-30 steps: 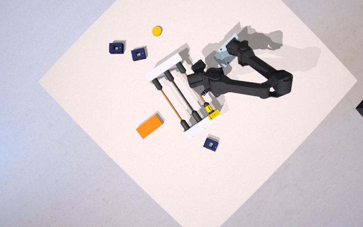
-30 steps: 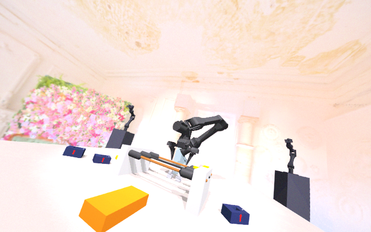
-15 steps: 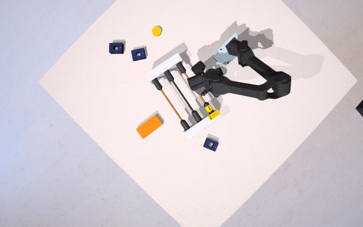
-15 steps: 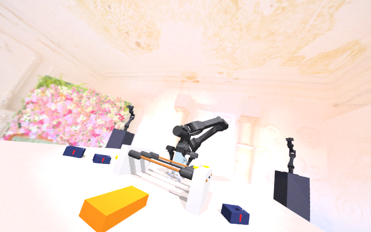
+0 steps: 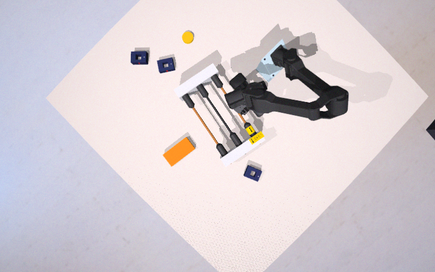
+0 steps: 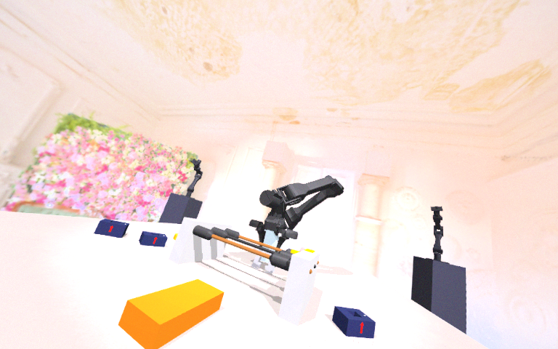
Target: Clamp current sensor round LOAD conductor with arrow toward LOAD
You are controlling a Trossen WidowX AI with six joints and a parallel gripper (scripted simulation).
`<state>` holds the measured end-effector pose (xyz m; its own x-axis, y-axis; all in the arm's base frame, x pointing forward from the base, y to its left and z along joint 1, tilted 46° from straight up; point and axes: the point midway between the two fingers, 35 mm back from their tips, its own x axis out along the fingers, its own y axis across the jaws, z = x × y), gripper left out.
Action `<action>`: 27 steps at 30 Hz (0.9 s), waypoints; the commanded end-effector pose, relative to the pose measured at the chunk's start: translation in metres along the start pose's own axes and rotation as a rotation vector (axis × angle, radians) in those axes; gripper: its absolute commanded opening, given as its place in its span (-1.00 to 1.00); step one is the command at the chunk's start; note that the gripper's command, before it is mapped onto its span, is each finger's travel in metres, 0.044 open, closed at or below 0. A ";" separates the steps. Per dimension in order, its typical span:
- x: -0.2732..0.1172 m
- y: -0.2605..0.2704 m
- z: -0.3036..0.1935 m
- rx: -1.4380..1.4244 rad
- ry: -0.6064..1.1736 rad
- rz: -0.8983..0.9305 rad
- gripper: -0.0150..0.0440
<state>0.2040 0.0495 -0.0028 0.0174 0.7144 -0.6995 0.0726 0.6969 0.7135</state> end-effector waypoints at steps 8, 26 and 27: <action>-0.003 0.000 0.001 -0.002 -0.001 -0.001 0.02; -0.102 -0.004 0.004 0.011 0.002 -0.007 -0.49; -0.108 -0.003 0.002 0.011 0.002 -0.005 -0.49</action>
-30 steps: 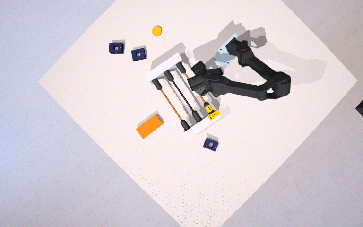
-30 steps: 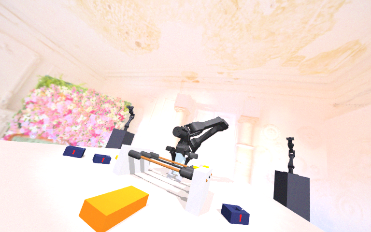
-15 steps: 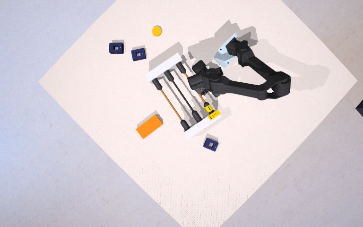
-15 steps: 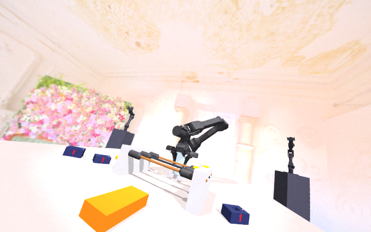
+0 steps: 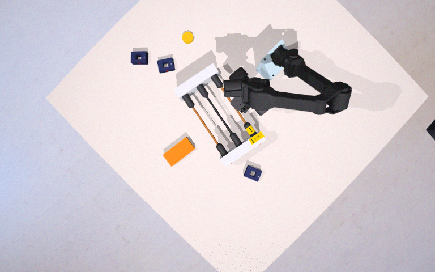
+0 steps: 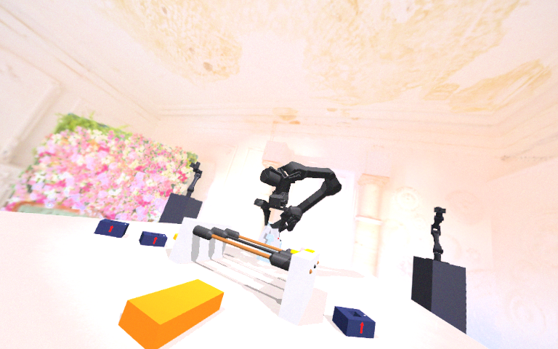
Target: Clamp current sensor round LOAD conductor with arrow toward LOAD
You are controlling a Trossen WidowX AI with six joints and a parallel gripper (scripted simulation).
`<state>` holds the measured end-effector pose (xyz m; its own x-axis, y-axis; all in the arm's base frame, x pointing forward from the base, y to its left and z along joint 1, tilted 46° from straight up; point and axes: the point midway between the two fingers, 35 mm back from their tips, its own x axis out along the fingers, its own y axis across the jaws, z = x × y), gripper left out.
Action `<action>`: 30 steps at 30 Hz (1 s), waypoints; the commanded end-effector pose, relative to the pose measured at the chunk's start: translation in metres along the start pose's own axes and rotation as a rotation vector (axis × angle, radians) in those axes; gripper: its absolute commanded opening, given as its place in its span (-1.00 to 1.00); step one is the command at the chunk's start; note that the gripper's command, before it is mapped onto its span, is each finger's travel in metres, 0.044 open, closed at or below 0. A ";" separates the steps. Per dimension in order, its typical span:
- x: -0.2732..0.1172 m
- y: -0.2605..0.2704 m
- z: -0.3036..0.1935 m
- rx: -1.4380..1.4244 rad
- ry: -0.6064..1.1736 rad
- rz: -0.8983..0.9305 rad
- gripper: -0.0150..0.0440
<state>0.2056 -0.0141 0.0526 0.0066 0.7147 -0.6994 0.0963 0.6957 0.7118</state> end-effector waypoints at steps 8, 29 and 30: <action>-0.039 0.003 -0.004 -0.032 -0.007 0.003 -0.49; -0.037 -0.001 0.033 -0.804 -0.009 -0.003 -0.49; -0.036 -0.001 0.035 -0.842 -0.009 -0.003 -0.49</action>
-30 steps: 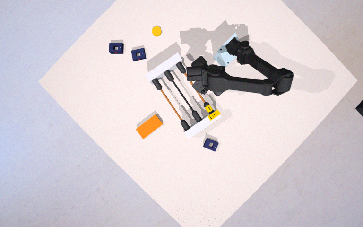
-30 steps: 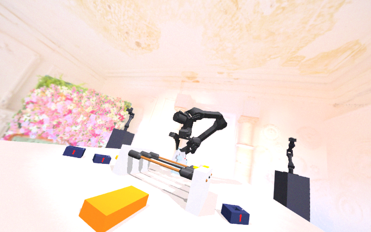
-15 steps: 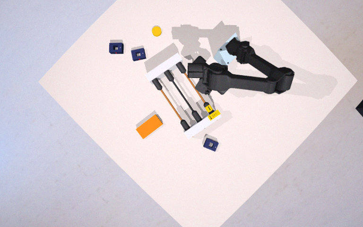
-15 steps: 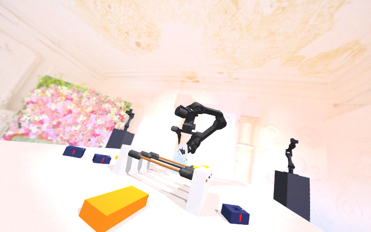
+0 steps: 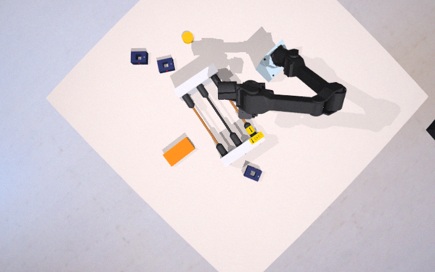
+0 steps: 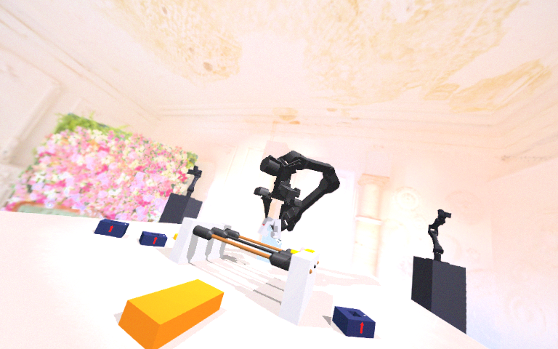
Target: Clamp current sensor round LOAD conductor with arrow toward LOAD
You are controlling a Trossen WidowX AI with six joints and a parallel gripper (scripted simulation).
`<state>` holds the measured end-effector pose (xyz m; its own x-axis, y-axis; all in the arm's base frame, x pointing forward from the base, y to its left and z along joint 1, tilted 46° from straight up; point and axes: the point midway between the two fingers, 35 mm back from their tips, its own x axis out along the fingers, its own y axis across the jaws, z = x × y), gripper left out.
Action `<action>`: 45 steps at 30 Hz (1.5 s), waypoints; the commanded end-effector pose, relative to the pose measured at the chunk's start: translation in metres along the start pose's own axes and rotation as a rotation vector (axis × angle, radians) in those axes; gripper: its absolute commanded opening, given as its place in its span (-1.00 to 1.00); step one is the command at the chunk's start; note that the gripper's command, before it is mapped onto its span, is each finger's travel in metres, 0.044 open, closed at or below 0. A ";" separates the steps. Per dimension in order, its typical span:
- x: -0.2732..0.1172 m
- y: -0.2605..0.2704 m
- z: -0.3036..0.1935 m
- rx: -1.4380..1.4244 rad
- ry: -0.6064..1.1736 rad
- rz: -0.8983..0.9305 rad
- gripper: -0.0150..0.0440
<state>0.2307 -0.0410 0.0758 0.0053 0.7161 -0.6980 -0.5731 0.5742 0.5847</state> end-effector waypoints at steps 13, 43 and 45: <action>0.004 -0.024 0.025 -0.642 -0.006 -0.010 -0.49; 0.039 -0.030 0.031 -0.778 -0.006 -0.012 -0.49; 0.042 -0.030 0.031 -0.778 -0.006 -0.011 -0.49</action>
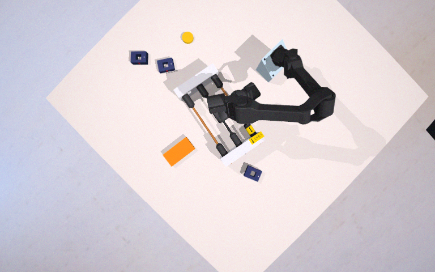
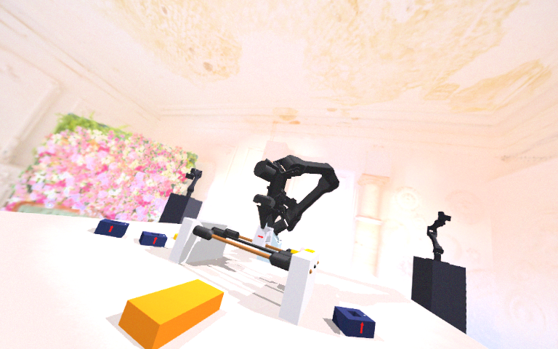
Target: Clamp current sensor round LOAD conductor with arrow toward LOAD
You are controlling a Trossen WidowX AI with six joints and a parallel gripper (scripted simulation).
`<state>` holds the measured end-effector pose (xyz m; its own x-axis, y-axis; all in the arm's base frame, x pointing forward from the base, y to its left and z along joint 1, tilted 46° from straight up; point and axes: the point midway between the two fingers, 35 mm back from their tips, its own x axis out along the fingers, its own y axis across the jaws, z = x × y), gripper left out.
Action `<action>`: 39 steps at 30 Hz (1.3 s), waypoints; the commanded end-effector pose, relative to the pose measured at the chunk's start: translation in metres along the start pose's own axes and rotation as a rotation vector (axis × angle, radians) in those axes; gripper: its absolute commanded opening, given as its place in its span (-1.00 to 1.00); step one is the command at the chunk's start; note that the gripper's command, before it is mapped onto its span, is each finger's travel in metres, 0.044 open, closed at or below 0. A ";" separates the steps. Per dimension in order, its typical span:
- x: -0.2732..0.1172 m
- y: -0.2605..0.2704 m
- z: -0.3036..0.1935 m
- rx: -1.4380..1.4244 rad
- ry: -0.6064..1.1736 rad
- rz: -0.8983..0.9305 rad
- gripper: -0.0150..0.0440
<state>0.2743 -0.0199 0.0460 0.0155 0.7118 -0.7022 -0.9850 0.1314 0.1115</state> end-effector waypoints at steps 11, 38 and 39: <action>0.024 0.002 0.000 0.010 -0.008 -0.001 -0.49; 0.021 0.001 0.001 -0.001 -0.002 0.001 -0.49; 0.021 0.001 0.001 -0.001 -0.002 0.001 -0.49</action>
<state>0.2733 -0.0036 0.0312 0.0141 0.7139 -0.7001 -0.9849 0.1306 0.1133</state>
